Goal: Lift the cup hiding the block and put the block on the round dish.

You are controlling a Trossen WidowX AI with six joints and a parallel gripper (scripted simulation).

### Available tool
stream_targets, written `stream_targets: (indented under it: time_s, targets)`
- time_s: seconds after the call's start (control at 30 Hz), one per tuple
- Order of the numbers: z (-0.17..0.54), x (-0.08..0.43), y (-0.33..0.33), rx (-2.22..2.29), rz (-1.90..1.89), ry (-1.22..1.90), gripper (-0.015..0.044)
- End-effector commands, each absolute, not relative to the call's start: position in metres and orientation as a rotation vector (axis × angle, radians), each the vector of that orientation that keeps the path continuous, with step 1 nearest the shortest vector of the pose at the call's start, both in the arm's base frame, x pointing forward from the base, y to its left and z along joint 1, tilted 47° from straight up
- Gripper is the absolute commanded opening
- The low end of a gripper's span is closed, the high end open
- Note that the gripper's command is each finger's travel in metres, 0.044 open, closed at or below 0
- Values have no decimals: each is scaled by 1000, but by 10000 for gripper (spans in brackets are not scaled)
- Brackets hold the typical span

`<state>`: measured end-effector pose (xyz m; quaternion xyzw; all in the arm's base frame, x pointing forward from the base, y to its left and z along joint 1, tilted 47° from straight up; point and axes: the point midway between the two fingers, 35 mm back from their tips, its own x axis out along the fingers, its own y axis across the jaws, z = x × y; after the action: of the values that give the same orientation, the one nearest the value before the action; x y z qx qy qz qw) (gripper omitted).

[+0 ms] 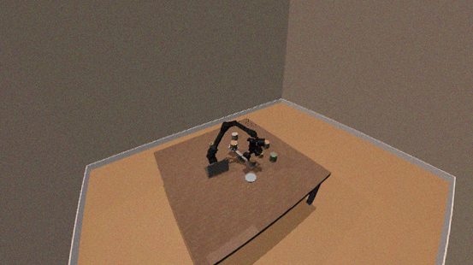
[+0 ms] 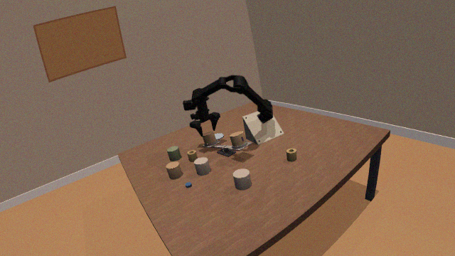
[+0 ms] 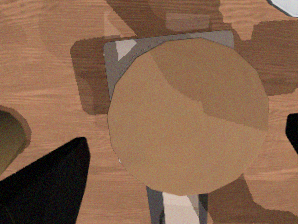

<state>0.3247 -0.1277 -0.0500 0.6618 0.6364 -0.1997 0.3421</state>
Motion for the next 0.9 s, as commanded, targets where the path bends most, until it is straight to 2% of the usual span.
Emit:
stream_targets:
  time_s: [0.0,0.87]
  targets:
    - [-55,326,-123,1729,-519,1655,440]
    - [-82,329,-94,1730,-516,1656,440]
